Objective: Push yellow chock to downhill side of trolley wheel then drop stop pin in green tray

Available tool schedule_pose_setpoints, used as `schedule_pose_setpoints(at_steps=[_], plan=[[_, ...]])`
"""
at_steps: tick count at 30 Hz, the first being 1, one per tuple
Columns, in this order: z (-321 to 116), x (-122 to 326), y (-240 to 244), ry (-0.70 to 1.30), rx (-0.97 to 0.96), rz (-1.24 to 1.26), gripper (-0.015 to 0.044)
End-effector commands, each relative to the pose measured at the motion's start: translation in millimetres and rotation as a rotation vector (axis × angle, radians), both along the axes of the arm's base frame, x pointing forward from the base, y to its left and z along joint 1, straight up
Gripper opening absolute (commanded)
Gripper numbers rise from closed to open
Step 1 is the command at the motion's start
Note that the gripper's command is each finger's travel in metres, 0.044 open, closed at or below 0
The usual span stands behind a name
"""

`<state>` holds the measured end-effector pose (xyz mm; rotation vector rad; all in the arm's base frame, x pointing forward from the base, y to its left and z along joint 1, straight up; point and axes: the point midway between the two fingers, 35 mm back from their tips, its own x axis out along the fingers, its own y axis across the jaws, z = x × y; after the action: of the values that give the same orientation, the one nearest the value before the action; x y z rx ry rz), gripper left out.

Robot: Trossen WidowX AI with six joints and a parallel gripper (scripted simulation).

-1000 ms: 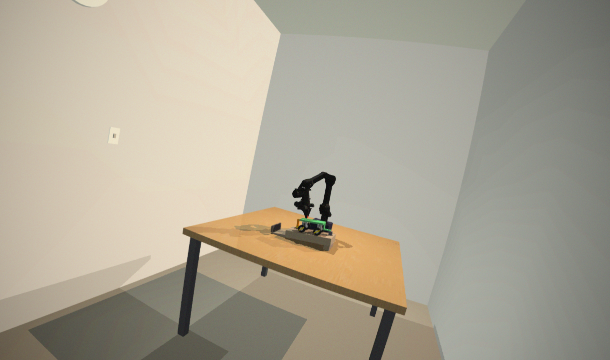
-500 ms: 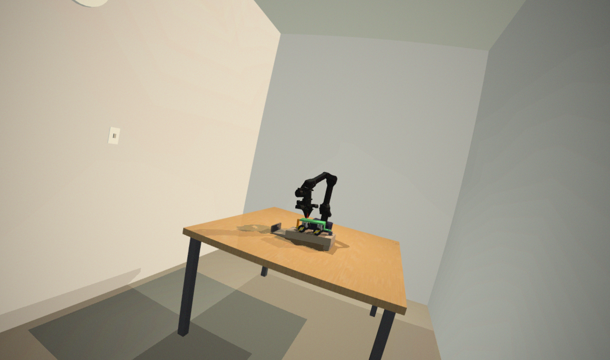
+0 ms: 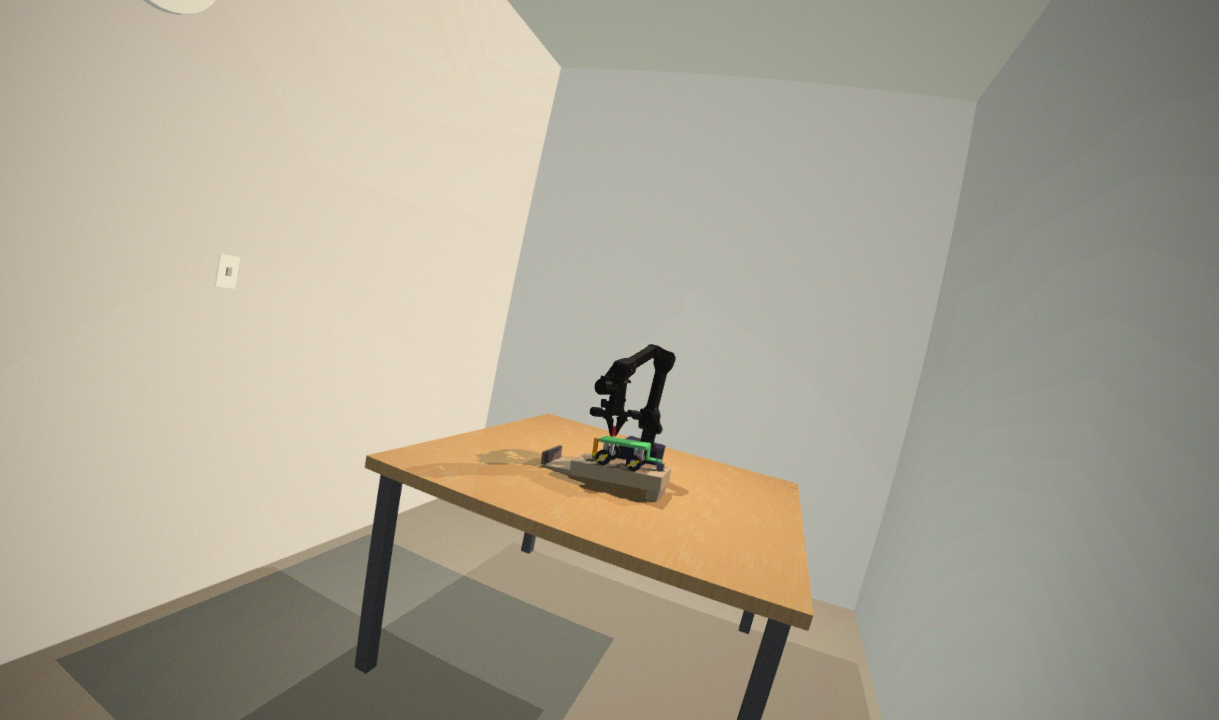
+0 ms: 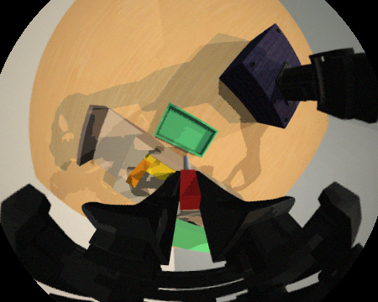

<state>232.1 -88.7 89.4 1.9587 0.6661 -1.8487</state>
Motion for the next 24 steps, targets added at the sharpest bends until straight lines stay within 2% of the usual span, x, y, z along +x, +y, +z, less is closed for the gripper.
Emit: schedule_pose_setpoints(at_steps=[1, 12, 24], plan=[[-0.5, -0.7, 0.9, 0.014, -0.025, -0.124, 0.0000], [0.4, 0.0, 2.9, 0.024, -0.078, -0.451, 0.0000], [-4.9, -5.8, 3.0, 0.025, -0.082, -0.473, 0.0000]])
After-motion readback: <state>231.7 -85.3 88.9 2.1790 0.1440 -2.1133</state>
